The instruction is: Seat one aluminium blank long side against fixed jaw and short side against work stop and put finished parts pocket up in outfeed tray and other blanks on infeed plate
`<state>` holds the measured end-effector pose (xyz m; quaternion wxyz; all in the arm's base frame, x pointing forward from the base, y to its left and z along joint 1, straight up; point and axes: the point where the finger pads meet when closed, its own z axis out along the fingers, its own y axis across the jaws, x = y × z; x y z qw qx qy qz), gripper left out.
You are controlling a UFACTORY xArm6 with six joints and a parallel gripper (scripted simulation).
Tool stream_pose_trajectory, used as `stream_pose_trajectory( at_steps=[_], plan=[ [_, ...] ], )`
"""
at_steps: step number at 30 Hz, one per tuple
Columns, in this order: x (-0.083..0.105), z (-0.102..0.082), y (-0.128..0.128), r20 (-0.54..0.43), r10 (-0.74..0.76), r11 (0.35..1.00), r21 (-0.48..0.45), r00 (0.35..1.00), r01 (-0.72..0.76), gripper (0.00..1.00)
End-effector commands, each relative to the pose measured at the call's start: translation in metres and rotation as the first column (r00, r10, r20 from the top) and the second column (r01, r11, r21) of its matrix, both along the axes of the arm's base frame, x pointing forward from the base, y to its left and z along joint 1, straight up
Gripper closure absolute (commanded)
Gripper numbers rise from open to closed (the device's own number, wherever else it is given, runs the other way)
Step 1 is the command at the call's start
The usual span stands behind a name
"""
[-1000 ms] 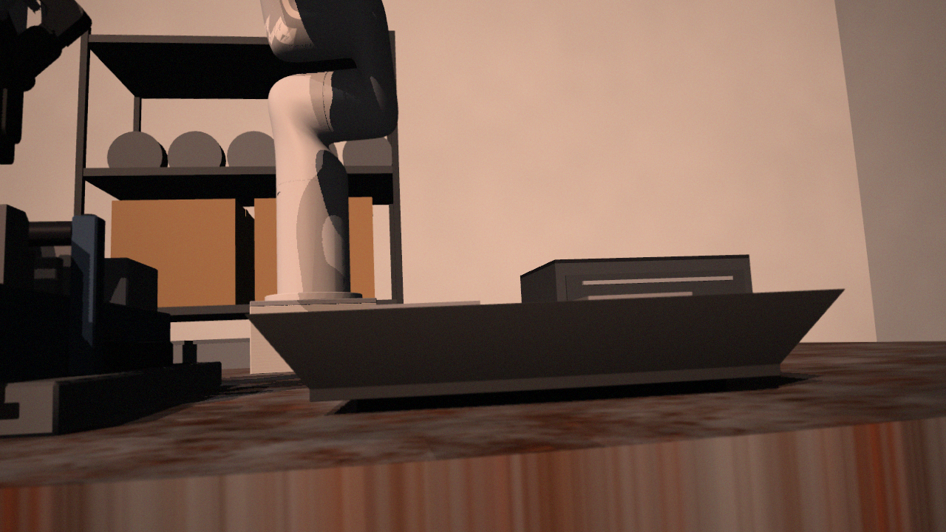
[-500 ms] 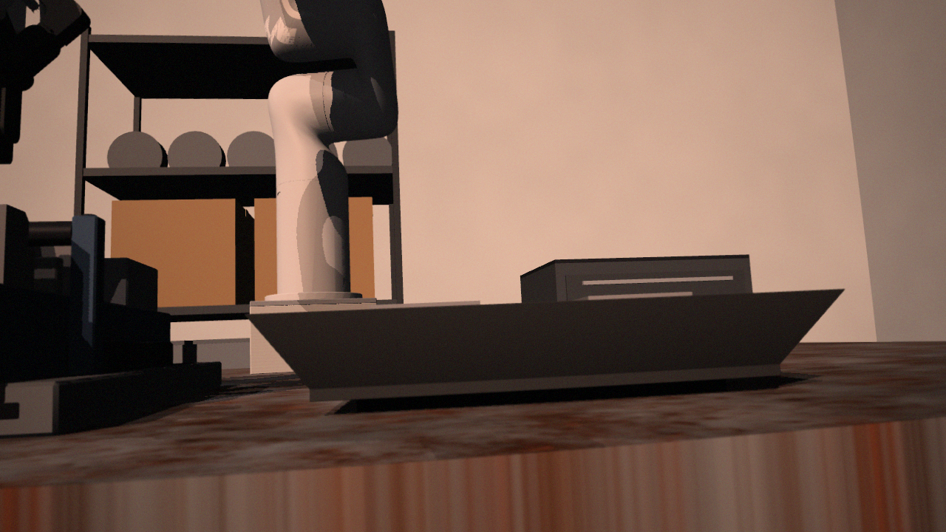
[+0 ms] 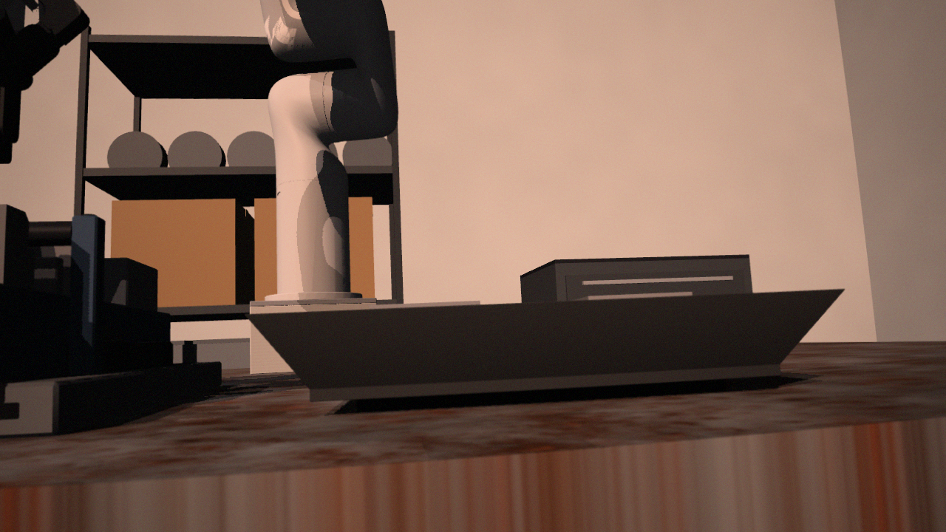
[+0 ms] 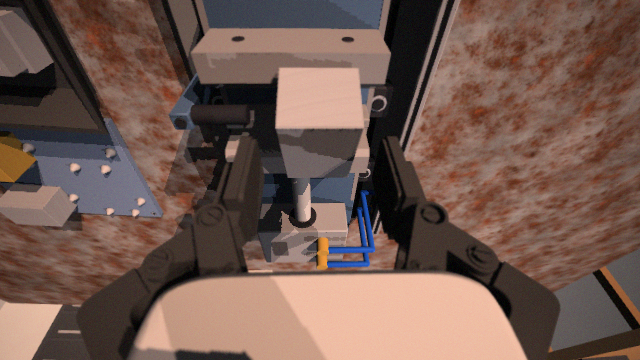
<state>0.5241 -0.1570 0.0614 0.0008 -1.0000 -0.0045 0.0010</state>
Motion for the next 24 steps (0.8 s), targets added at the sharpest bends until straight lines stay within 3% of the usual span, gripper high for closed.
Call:
stream_pose_trajectory(
  at_steps=[1,24],
  plan=[
    [0.0015,0.0021,-0.0005,0.005,0.000,1.000,-0.001,1.000,0.000,0.31],
    [0.0015,-0.0011,-0.0005,0.005,0.000,1.000,-0.001,1.000,0.000,0.31]
  ],
)
